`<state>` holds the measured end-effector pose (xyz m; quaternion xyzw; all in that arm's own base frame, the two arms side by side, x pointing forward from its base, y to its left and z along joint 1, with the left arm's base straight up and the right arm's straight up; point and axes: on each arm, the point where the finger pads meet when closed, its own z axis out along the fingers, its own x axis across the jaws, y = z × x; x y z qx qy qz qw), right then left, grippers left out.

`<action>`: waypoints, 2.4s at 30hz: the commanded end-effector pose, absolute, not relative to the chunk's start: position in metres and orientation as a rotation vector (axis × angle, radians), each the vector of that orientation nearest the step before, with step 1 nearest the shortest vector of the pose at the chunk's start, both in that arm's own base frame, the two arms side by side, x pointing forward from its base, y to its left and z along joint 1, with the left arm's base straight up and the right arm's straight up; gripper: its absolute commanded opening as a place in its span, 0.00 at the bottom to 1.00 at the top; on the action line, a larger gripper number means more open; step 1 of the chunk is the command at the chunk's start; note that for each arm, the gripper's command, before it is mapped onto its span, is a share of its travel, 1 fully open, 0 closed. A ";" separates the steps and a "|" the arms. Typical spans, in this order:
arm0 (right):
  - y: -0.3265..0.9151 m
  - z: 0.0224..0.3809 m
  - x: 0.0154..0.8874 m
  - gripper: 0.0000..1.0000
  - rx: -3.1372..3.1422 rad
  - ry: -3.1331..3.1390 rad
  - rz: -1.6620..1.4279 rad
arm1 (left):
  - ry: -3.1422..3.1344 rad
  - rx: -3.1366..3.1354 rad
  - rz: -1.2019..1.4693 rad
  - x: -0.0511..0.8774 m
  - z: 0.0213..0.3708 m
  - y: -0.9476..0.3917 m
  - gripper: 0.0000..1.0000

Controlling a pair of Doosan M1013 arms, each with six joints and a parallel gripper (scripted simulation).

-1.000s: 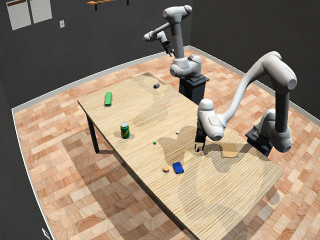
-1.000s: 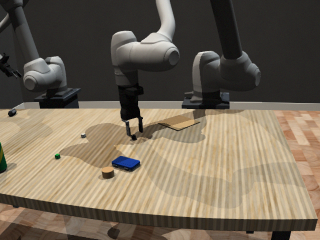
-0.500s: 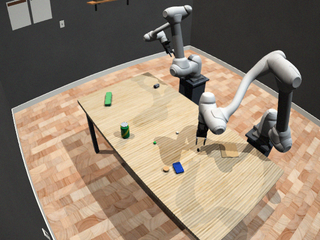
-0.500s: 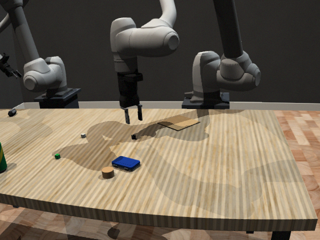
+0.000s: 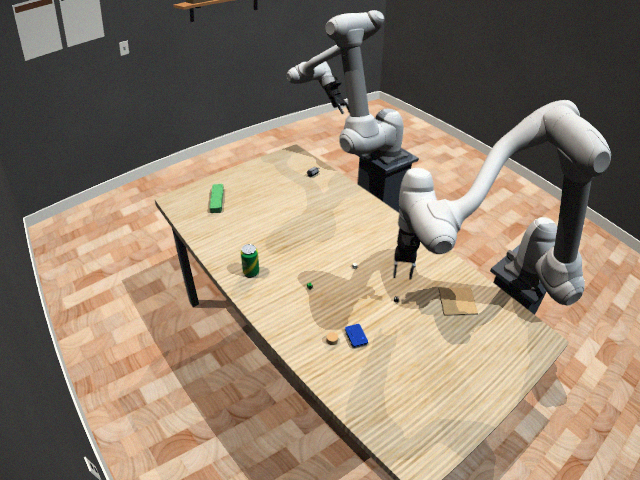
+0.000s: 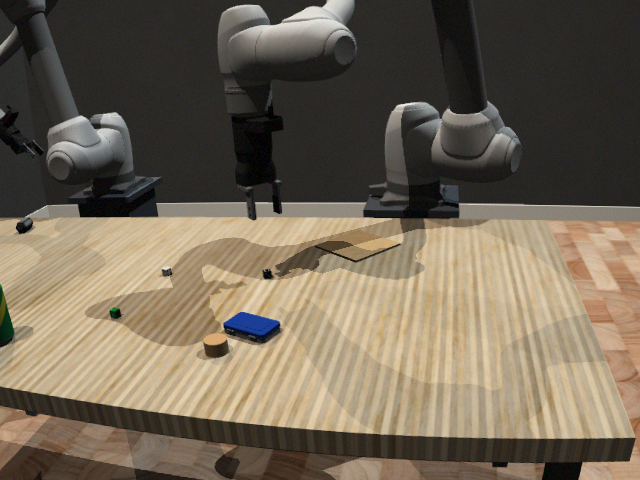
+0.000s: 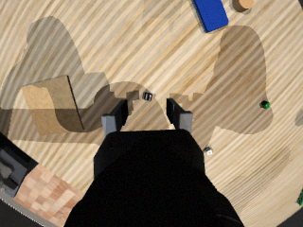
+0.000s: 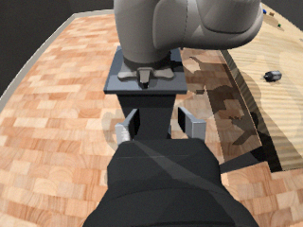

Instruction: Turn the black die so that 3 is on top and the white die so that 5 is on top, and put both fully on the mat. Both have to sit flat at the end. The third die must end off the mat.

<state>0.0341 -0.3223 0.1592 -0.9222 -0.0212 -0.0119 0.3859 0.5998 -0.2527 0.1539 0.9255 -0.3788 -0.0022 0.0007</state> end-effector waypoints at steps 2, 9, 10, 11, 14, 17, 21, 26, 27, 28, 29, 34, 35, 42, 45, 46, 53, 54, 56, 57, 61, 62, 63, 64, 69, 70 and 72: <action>-0.323 0.159 0.032 1.00 -2.356 -0.057 -0.028 | -1.192 2.907 0.000 0.602 0.160 -0.251 1.00; -0.323 0.159 0.032 1.00 -2.356 -0.057 -0.028 | -1.192 2.907 0.000 0.602 0.160 -0.251 1.00; -0.323 0.159 0.032 1.00 -2.356 -0.057 -0.028 | -1.192 2.907 0.000 0.602 0.160 -0.251 1.00; -0.323 0.159 0.032 1.00 -2.356 -0.057 -0.028 | -1.192 2.907 0.000 0.602 0.160 -0.251 1.00; -0.323 0.159 0.032 1.00 -2.356 -0.057 -0.028 | -1.192 2.907 0.000 0.602 0.160 -0.251 1.00; -0.323 0.159 0.032 1.00 -2.356 -0.057 -0.028 | -1.192 2.907 0.000 0.602 0.160 -0.251 1.00; -0.323 0.159 0.032 1.00 -2.356 -0.057 -0.028 | -1.192 2.907 0.000 0.602 0.160 -0.251 1.00; -0.323 0.159 0.032 1.00 -2.356 -0.057 -0.028 | -1.192 2.907 0.000 0.602 0.160 -0.251 1.00; -0.323 0.159 0.032 1.00 -2.356 -0.057 -0.028 | -1.192 2.907 0.000 0.602 0.160 -0.251 1.00; -0.323 0.159 0.032 1.00 -2.356 -0.057 -0.028 | -1.192 2.907 0.000 0.602 0.160 -0.251 1.00; -0.323 0.159 0.032 1.00 -2.356 -0.057 -0.028 | -1.192 2.907 0.000 0.602 0.160 -0.251 1.00; -0.323 0.159 0.032 1.00 -2.356 -0.057 -0.028 | -1.192 2.907 0.000 0.602 0.160 -0.251 1.00; -0.323 0.159 0.032 1.00 -2.356 -0.057 -0.028 | -1.192 2.907 0.000 0.602 0.160 -0.251 1.00; -0.323 0.159 0.032 1.00 -2.356 -0.057 -0.028 | -1.326 2.848 0.000 0.599 0.156 -0.255 1.00; -0.323 0.159 0.032 1.00 -2.356 -0.057 -0.028 | -1.373 2.826 0.000 0.598 0.154 -0.257 1.00; -0.323 0.159 0.032 1.00 -2.356 -0.057 -0.028 | -1.420 2.802 0.000 0.597 0.153 -0.258 1.00; -0.323 0.159 0.032 1.00 -2.356 -0.057 -0.028 | -1.549 2.733 0.000 0.594 0.149 -0.263 1.00; -0.323 0.159 0.032 1.00 -2.356 -0.057 -0.028 | -1.549 2.733 0.000 0.594 0.149 -0.263 1.00; -0.323 0.159 0.032 1.00 -2.356 -0.057 -0.028 | -1.549 2.733 0.000 0.594 0.149 -0.263 1.00; -0.323 0.159 0.032 1.00 -2.356 -0.057 -0.028 | -1.549 2.733 0.000 0.594 0.149 -0.263 1.00; -0.323 0.159 0.032 1.00 -2.356 -0.057 -0.028 | -1.549 2.733 0.000 0.594 0.149 -0.263 1.00; -0.323 0.159 0.032 1.00 -2.356 -0.057 -0.028 | -1.549 2.733 0.000 0.594 0.149 -0.263 1.00; -0.323 0.159 0.032 1.00 -2.356 -0.057 -0.028 | -1.549 2.733 0.000 0.594 0.149 -0.263 1.00; -0.323 0.159 0.032 1.00 -2.356 -0.057 -0.028 | -1.549 2.733 0.000 0.594 0.149 -0.263 1.00; -0.323 0.159 0.032 1.00 -2.356 -0.057 -0.028 | -1.556 2.730 0.000 0.594 0.148 -0.263 1.00; -0.323 0.159 0.032 1.00 -2.356 -0.057 -0.028 | -1.569 2.722 0.000 0.594 0.148 -0.263 1.00; -0.323 0.159 0.032 1.00 -2.356 -0.057 -0.028 | -1.631 2.685 0.000 0.595 0.146 -0.263 1.00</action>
